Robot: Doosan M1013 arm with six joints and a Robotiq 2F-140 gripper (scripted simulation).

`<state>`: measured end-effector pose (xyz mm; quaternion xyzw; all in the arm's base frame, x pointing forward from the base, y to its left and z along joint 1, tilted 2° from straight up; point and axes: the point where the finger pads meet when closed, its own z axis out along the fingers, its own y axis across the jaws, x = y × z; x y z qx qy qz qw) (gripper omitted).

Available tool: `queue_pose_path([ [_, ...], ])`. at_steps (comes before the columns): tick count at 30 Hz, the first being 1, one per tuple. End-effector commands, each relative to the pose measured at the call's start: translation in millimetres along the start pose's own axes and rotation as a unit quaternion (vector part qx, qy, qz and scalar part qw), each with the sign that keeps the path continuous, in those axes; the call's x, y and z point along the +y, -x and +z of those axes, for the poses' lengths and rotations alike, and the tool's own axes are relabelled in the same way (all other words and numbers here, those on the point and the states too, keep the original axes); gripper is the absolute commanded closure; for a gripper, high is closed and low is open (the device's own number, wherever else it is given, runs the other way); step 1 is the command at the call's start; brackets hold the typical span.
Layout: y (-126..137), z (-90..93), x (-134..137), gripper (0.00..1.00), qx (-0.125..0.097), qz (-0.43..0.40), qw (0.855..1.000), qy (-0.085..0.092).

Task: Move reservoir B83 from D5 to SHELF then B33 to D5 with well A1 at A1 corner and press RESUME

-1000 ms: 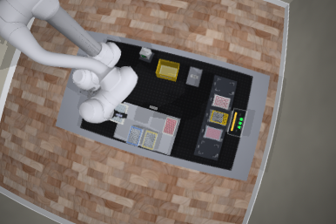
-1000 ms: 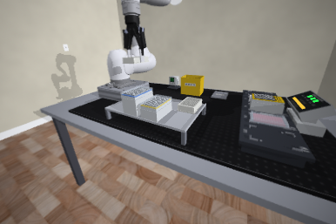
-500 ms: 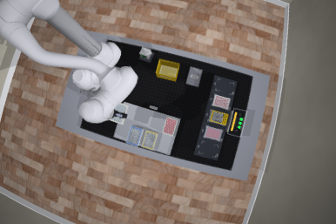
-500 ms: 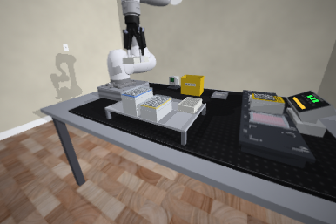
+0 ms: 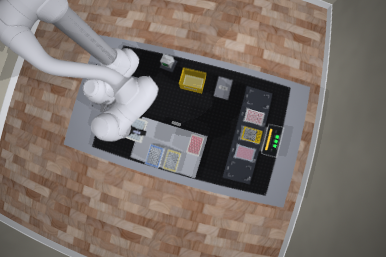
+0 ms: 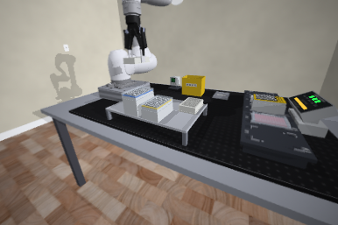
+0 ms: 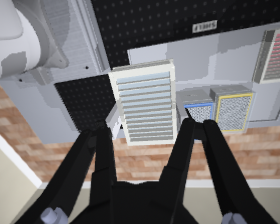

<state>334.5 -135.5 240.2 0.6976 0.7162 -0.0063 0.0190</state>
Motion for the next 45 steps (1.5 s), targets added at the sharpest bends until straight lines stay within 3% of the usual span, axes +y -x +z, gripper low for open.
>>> queue_pose_path([
  [1,-2,-4.8,2,1.0,0.003,0.0,1.0,0.003],
  [23,-2,-4.8,2,1.0,0.003,0.0,1.0,0.003],
  [45,-49,-5.0,1,1.0,0.003,0.0,1.0,0.003],
])
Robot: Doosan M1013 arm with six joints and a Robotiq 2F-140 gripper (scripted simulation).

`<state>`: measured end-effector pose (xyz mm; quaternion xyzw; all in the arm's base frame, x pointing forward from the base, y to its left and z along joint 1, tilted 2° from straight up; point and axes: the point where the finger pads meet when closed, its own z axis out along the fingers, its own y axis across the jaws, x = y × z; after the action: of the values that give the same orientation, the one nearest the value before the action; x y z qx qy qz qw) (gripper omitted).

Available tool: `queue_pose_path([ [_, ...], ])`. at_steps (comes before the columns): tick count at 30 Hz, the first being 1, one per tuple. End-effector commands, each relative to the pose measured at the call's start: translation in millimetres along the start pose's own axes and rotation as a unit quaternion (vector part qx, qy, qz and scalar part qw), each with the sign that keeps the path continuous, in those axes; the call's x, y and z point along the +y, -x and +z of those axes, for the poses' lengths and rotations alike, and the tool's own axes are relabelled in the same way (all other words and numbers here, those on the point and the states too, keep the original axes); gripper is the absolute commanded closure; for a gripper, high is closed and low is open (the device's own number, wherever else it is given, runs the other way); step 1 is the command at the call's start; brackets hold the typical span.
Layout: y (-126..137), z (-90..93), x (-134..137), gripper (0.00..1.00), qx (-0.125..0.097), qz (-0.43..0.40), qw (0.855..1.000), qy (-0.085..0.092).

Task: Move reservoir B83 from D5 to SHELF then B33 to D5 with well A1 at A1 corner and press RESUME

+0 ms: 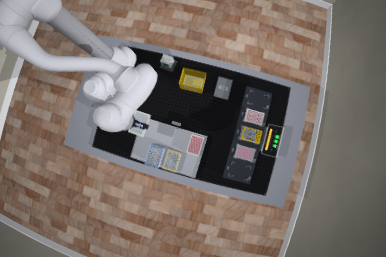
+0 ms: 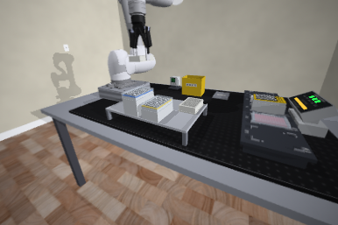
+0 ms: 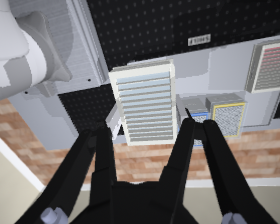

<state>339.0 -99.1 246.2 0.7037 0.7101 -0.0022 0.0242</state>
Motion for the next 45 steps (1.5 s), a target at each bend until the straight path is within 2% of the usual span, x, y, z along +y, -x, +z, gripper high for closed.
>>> queue_pose_path([
  [1,-15,2.0,-5,1.0,0.004,-0.009,1.0,-0.003],
  [45,-104,1.3,-9,1.0,0.004,-0.009,1.0,-0.003],
])
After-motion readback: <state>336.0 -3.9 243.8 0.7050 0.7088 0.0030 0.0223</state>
